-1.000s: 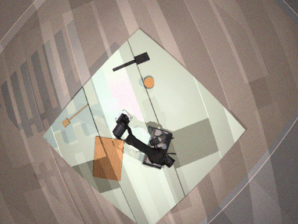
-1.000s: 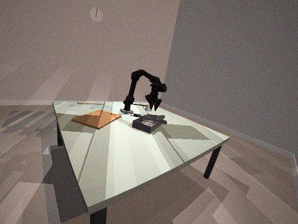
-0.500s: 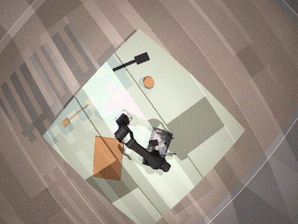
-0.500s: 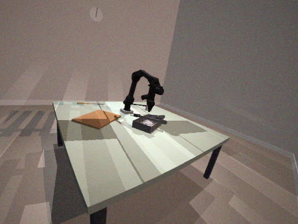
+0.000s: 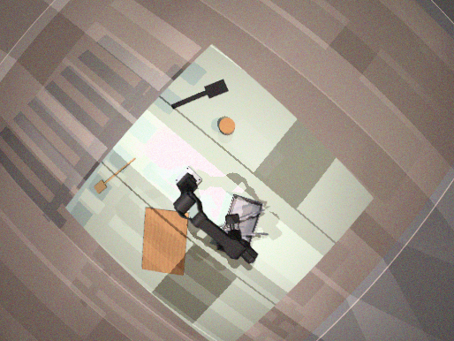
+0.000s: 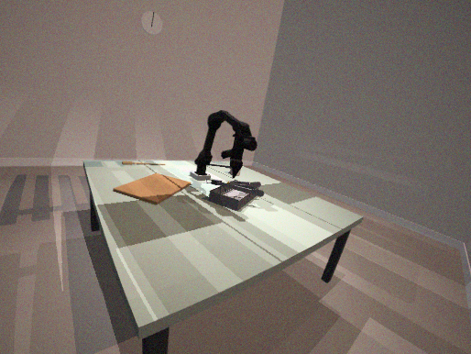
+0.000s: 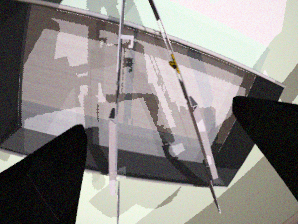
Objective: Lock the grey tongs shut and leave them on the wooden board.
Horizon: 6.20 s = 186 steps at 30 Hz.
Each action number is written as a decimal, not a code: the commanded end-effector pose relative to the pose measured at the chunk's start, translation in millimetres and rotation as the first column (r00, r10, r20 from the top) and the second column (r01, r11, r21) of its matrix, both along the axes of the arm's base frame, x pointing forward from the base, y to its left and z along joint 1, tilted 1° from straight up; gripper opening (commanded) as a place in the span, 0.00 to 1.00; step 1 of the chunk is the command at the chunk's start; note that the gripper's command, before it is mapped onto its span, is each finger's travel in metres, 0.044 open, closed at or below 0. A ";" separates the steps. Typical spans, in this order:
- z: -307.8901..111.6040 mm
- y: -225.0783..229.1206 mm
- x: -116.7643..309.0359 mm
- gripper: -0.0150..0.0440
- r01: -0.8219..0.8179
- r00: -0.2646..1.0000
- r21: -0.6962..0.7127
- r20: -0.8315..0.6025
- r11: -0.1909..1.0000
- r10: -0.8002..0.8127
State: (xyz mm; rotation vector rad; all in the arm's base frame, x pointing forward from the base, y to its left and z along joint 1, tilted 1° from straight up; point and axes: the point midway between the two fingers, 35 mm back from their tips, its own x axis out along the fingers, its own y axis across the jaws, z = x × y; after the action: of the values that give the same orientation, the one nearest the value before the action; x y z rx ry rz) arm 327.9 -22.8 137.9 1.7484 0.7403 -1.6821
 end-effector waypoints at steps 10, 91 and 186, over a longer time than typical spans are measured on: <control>-22.0 -0.5 3.4 1.00 -0.005 1.000 0.001 -0.001 1.000 0.005; -91.9 -0.9 3.6 0.52 0.000 1.000 0.000 -0.003 1.000 0.000; 39.5 -188.4 -53.3 0.00 0.856 0.517 0.028 -0.001 0.516 -0.856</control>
State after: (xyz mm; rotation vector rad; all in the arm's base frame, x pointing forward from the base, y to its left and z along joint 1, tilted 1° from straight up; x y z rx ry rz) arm 275.5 -207.1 174.8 2.3199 -0.2049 -2.2470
